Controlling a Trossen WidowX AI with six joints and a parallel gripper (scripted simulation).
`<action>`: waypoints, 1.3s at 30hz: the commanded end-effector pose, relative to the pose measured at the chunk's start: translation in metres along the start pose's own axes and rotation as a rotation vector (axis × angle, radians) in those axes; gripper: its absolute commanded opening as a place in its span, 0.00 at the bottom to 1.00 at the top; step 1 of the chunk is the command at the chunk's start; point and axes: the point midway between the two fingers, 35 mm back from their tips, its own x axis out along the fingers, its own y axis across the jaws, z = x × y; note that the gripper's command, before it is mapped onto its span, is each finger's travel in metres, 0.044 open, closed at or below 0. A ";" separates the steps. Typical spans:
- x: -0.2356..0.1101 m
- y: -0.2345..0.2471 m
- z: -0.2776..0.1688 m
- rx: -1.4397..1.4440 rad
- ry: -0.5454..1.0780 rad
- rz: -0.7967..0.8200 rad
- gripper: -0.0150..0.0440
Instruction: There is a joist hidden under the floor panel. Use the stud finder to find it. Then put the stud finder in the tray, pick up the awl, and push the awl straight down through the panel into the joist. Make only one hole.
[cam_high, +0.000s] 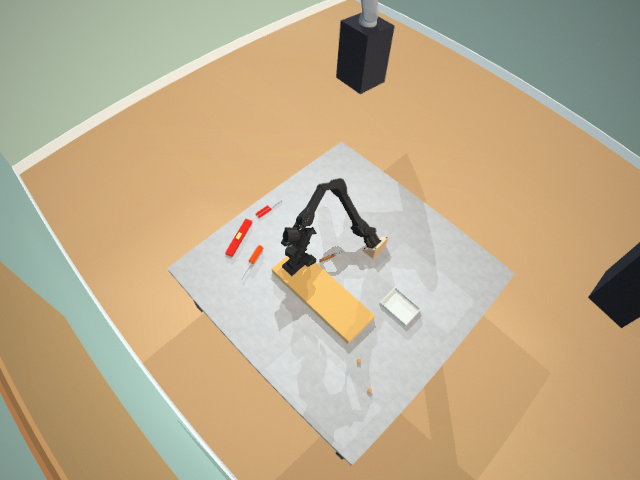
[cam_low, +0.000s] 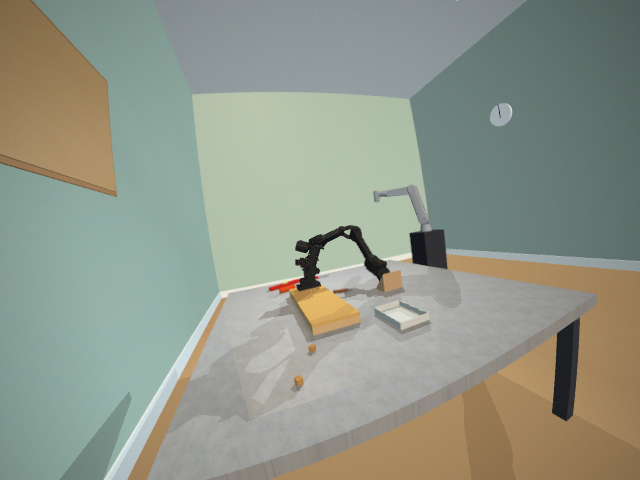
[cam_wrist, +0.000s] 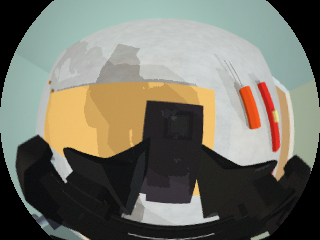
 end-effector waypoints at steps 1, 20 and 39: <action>-0.014 0.000 0.011 0.006 -0.009 0.001 0.25; -0.084 -0.004 0.039 0.007 -0.008 -0.009 0.25; -0.092 0.174 0.065 -0.392 -0.065 0.264 0.25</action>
